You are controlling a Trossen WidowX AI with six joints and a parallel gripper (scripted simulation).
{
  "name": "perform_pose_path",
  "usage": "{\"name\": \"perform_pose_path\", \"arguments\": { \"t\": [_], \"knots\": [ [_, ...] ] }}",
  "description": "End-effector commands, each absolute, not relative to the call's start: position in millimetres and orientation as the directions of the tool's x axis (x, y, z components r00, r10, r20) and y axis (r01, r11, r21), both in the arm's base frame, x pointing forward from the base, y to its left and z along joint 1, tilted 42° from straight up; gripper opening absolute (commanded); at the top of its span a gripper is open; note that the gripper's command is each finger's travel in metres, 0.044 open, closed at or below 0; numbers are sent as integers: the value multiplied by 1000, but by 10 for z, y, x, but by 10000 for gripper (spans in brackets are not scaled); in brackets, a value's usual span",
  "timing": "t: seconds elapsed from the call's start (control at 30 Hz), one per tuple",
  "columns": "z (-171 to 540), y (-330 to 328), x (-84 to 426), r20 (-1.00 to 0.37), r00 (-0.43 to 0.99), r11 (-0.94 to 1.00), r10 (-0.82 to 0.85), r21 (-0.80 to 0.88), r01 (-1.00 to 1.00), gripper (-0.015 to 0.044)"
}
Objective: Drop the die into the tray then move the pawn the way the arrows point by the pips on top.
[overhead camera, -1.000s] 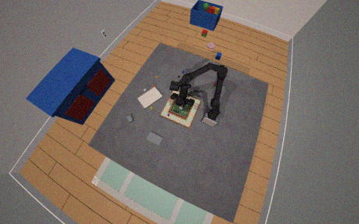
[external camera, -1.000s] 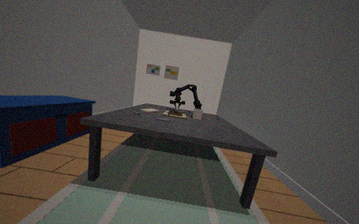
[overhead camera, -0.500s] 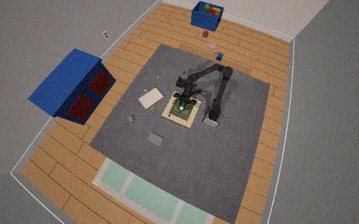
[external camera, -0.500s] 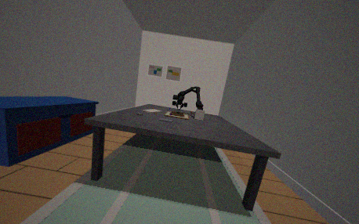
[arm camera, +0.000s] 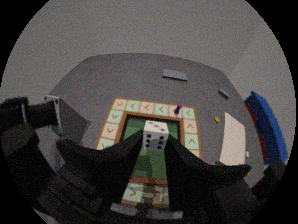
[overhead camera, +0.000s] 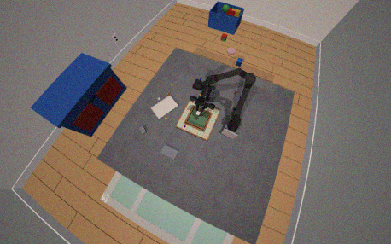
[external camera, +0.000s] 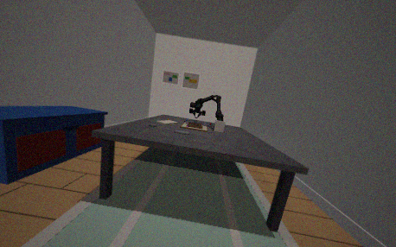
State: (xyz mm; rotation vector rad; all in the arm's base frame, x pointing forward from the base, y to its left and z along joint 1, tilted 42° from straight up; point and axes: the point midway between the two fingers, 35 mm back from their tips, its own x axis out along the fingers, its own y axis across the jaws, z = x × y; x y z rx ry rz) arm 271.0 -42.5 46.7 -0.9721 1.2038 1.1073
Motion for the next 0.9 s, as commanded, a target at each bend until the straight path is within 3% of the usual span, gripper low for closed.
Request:
{"name": "perform_pose_path", "arguments": {
  "t": [0.0,0.1,0.63,0.77,0.87],
  "knots": [
    [472,-426,2716,-992,23,205,121,3,-979,0],
    [472,-426,2716,-992,23,205,121,3,-979,0],
    [751,-165,2766,-993,6,204,114,18,-979,420],
    [462,-212,2690,-967,-151,247,-207,98,-964,440],
    [337,-243,2701,-841,-176,238,-512,58,-969,440]
  ]
}}
